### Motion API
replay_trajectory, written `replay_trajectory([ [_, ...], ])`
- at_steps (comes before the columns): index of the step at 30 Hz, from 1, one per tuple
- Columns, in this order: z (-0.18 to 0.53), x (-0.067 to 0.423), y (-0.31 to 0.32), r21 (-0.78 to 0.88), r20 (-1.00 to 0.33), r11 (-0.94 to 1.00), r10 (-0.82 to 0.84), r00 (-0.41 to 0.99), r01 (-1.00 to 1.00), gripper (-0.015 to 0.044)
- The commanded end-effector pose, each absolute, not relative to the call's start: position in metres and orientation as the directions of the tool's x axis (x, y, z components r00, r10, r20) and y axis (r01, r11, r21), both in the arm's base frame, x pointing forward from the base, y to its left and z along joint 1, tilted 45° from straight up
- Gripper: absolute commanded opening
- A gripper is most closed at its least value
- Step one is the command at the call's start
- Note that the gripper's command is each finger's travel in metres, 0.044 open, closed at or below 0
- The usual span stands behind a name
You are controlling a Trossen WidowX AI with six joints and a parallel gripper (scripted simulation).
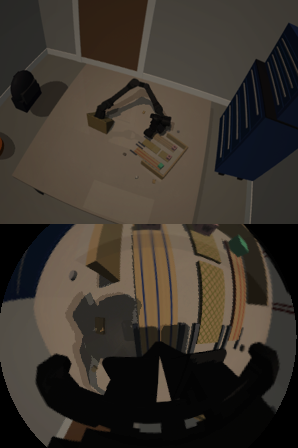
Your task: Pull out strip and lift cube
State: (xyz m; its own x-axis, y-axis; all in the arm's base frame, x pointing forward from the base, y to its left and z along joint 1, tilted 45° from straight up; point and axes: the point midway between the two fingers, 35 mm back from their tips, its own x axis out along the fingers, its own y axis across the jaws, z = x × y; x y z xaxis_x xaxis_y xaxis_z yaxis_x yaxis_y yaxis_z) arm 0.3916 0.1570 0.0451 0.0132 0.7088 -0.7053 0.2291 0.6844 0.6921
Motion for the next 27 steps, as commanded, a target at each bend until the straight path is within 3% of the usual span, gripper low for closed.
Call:
replay_trajectory([
  [1,0.044,0.385,0.16,0.692,-0.704,0.683,0.71,0.011,0.236,0.0],
  [27,0.048,0.346,0.17,0.692,-0.704,0.682,0.71,0.009,0.237,0.0],
])
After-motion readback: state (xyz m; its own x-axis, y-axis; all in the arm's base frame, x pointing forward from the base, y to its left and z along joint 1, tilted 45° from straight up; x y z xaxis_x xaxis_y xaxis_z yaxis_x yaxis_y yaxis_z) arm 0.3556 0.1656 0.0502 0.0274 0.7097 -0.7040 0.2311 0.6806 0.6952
